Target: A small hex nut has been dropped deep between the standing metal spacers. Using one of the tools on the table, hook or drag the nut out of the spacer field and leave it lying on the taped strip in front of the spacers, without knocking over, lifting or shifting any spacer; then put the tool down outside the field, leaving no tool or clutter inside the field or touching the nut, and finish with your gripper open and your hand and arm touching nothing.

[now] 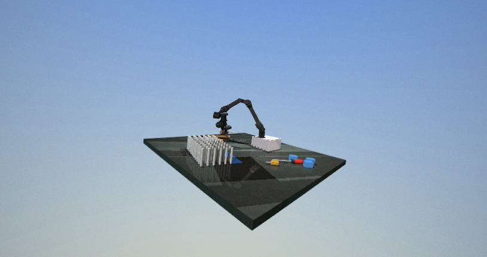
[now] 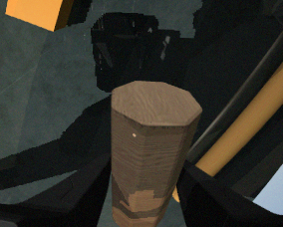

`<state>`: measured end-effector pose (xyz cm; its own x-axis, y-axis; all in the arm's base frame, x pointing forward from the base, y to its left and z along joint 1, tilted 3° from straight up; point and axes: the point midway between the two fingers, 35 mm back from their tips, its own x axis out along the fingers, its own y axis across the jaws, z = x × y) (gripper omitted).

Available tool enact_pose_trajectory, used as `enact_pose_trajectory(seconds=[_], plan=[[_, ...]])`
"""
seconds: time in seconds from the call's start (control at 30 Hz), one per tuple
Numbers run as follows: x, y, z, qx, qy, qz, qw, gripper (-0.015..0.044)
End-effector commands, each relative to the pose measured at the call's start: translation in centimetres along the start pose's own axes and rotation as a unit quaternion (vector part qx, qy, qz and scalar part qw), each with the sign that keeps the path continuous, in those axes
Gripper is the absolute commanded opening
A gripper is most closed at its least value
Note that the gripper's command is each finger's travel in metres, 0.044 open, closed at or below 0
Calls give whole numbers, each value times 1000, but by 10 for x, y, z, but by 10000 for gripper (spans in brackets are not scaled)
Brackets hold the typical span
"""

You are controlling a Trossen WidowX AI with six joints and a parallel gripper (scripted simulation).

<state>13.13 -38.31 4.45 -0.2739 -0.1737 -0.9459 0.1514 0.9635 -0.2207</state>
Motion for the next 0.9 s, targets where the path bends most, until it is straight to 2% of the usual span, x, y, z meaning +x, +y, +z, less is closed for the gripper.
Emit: enact_pose_trajectory(seconds=[0.0,0.87], plan=[[7,1,0,-2,4,0,1000,0],[35,9,6,-3,4,0,1000,0]])
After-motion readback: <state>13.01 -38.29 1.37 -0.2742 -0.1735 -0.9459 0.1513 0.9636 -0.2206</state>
